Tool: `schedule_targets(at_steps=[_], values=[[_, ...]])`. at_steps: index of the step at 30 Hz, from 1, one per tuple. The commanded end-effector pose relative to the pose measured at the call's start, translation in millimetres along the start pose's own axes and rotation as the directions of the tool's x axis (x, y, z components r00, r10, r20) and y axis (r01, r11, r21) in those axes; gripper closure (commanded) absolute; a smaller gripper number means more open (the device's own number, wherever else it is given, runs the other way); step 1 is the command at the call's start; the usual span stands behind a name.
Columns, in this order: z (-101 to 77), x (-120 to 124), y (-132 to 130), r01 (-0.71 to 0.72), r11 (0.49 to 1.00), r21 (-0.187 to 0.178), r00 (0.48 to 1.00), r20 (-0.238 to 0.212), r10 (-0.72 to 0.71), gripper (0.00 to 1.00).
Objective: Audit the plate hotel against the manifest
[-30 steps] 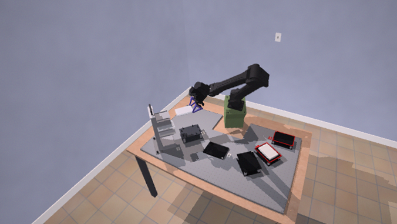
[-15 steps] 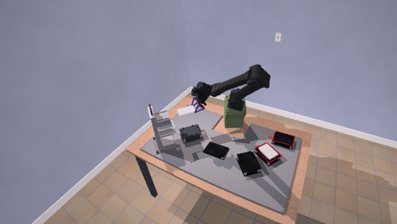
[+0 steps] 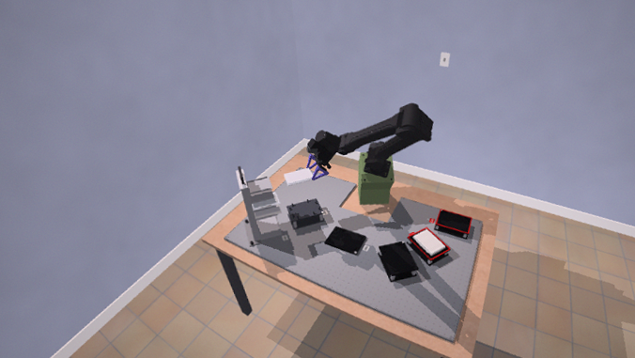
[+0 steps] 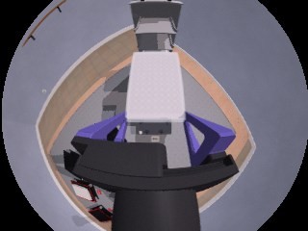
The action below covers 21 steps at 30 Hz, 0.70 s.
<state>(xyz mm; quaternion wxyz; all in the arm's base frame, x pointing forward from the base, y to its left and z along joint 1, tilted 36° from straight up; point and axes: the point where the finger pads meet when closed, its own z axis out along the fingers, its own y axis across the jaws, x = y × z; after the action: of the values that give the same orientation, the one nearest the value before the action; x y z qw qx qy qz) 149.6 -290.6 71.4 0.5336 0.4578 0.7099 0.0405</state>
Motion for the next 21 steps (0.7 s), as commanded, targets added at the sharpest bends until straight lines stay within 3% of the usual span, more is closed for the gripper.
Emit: schedule_targets(at_steps=[1, 21], values=[[4.1, -0.7, 0.7, 0.005, 1.0, -0.003, 1.0, 0.005, -0.005, 0.14], [9.7, 5.7, 0.0, 0.004, 1.0, -0.001, 1.0, 0.007, -0.004, 0.14]])
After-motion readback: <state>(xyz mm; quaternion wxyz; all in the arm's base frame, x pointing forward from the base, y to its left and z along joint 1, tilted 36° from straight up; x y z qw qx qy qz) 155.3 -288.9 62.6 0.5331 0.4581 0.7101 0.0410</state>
